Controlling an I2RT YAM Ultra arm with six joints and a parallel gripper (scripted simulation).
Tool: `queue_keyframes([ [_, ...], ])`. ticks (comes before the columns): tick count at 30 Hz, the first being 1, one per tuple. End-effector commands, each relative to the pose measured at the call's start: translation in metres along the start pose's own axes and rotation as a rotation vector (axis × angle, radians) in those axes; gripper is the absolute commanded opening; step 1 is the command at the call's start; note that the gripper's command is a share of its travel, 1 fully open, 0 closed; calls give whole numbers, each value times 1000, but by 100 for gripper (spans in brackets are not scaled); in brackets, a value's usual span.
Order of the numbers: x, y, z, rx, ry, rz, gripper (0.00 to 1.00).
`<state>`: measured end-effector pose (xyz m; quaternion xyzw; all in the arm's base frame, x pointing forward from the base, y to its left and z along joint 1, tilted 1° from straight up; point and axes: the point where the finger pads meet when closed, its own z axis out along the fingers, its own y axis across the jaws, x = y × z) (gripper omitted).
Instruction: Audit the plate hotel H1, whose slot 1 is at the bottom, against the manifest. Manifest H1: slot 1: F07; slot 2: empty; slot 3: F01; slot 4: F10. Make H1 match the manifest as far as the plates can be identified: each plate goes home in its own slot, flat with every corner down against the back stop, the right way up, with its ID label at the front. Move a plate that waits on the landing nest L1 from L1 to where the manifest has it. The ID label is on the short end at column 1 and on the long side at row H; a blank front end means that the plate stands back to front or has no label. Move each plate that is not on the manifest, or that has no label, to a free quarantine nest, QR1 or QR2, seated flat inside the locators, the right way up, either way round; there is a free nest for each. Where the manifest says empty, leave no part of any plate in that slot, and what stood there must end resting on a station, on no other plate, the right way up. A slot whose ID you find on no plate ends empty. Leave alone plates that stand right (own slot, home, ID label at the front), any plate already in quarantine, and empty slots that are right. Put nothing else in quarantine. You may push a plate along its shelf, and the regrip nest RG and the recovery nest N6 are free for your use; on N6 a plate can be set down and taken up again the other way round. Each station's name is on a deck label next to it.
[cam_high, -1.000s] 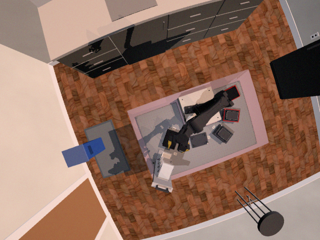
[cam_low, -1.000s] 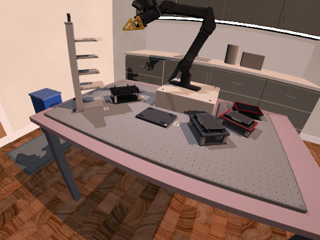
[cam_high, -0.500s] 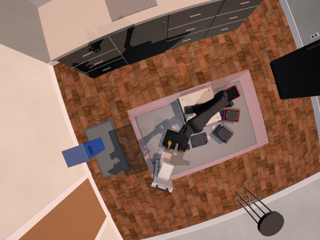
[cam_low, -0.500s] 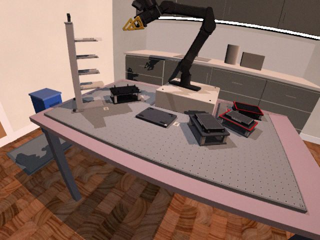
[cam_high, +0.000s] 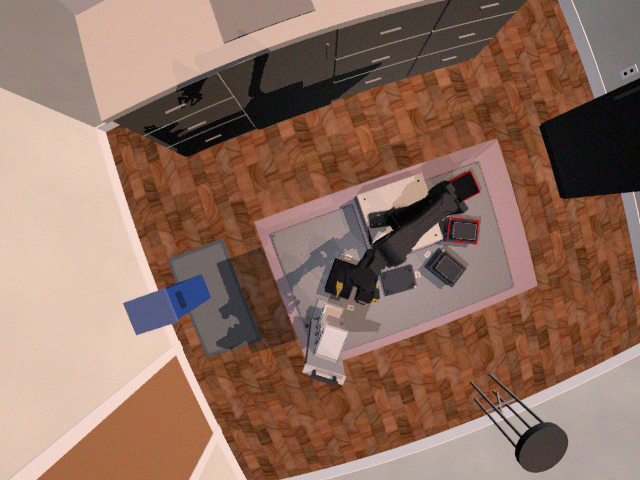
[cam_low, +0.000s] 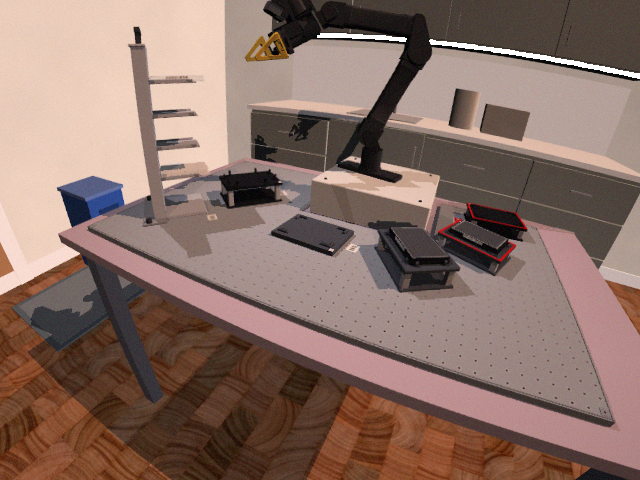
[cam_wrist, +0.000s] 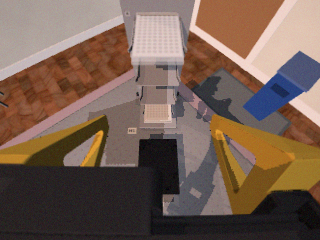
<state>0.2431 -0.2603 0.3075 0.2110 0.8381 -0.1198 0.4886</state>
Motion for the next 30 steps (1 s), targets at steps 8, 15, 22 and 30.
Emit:
queue_keyframes([
  [8,1,2,11,-5,0,-1,100],
  [15,2,2,19,-5,0,-1,100],
  [22,4,2,31,-5,0,-1,100],
  [30,5,2,41,-5,-1,-1,100],
])
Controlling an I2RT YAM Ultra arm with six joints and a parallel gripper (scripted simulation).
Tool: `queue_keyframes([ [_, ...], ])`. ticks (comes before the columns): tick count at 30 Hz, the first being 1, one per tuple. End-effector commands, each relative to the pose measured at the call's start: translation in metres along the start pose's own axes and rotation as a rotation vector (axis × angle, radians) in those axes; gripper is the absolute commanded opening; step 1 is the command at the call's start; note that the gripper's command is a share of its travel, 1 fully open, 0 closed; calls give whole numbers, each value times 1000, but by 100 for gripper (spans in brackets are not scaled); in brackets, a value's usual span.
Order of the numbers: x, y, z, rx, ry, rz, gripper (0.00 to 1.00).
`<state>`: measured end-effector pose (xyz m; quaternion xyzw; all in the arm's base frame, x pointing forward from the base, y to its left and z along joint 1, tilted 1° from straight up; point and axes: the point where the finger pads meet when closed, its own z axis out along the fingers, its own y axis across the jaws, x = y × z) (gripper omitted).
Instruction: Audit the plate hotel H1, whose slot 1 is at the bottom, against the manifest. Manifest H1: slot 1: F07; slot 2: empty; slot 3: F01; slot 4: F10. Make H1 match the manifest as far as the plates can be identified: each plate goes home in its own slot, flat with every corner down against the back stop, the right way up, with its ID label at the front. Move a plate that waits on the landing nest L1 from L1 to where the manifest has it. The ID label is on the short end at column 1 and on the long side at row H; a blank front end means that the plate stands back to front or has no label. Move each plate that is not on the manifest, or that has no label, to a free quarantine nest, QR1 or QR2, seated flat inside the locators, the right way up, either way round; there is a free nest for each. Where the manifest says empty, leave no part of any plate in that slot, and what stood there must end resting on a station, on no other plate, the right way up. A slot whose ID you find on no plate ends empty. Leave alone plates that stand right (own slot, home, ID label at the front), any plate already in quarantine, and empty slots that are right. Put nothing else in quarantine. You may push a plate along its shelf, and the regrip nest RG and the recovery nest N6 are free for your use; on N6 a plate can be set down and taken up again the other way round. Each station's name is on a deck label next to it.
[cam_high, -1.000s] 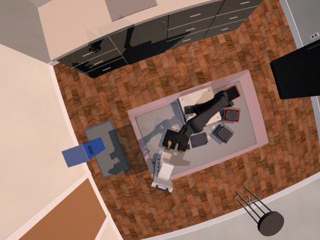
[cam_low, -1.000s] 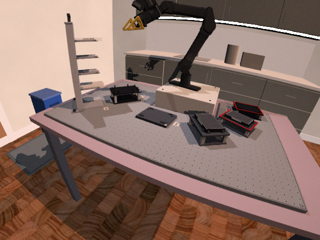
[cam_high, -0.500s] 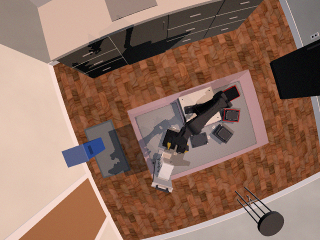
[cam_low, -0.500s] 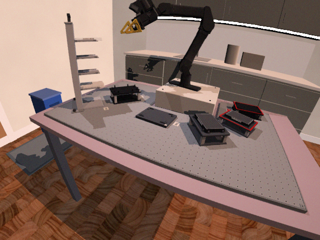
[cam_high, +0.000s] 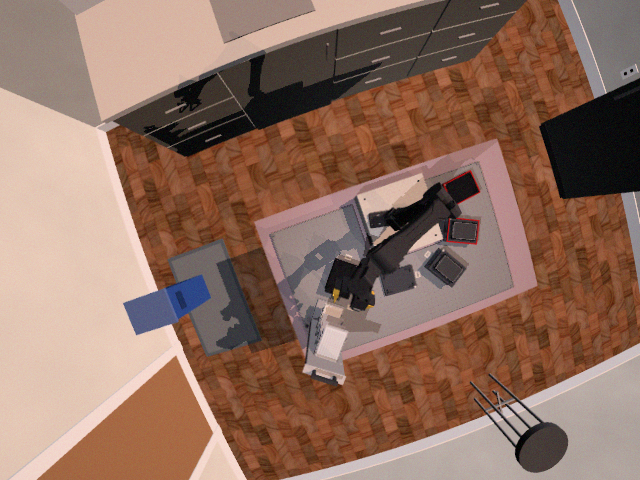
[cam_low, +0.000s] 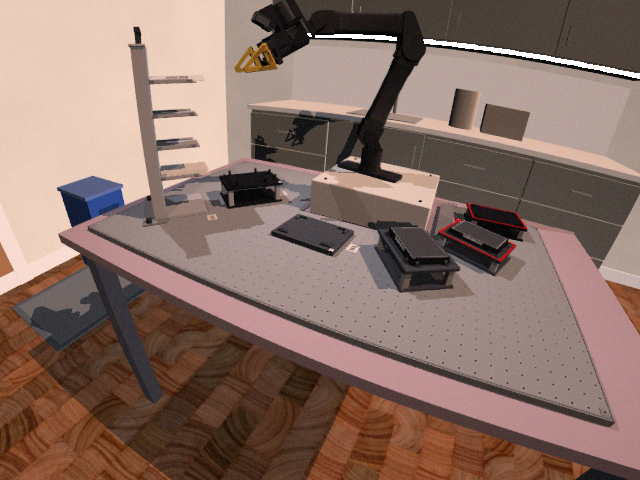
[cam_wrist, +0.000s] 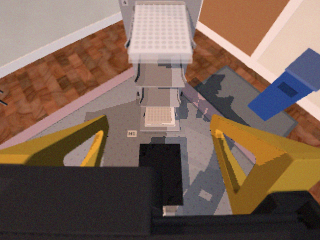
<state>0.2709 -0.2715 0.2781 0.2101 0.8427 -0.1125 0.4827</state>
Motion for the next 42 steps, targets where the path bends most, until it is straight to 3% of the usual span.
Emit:
queue_keyframes([
  [1,-5,-1,2,7,-18,-3,100],
  [30,1,-1,46,7,-19,-3,100],
  [42,1,-1,54,6,-19,-2,100],
])
